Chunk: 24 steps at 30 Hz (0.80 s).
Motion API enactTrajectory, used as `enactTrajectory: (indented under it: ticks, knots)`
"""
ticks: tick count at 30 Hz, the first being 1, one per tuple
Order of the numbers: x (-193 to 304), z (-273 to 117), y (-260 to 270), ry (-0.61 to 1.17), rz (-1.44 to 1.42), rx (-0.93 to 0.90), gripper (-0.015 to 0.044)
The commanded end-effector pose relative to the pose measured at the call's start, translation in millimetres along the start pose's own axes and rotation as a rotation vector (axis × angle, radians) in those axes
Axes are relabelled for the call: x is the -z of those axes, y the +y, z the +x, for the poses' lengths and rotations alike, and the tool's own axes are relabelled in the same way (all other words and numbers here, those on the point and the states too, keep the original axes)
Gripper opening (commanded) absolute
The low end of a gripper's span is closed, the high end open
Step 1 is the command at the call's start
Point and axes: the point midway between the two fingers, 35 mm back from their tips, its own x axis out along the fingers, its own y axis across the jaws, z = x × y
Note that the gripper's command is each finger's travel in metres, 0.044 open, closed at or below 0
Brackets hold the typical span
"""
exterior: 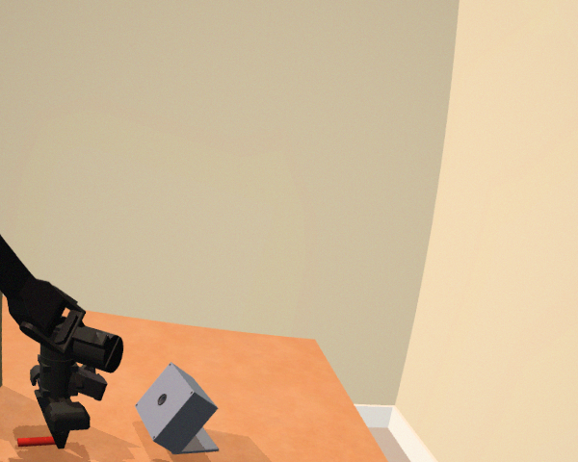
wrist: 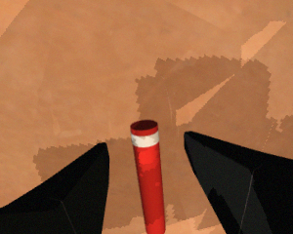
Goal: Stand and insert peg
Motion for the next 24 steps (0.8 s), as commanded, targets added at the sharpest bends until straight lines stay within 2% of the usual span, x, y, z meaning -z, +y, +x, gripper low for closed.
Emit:
enactTrajectory:
  ticks: [1,2,9,18,24]
  knots:
    - [-0.4,0.1,0.3,-0.003,-0.003,-0.002,0.0125]
    - [-0.4,0.1,0.3,-0.003,-0.003,-0.002,0.011]
    - [-0.4,0.1,0.3,-0.003,-0.003,-0.002,0.011]
    - [-0.4,0.1,0.3,-0.003,-0.003,-0.002,0.005]
    - [0.3,-0.8,0.2,-0.015,-0.001,-0.001,0.005]
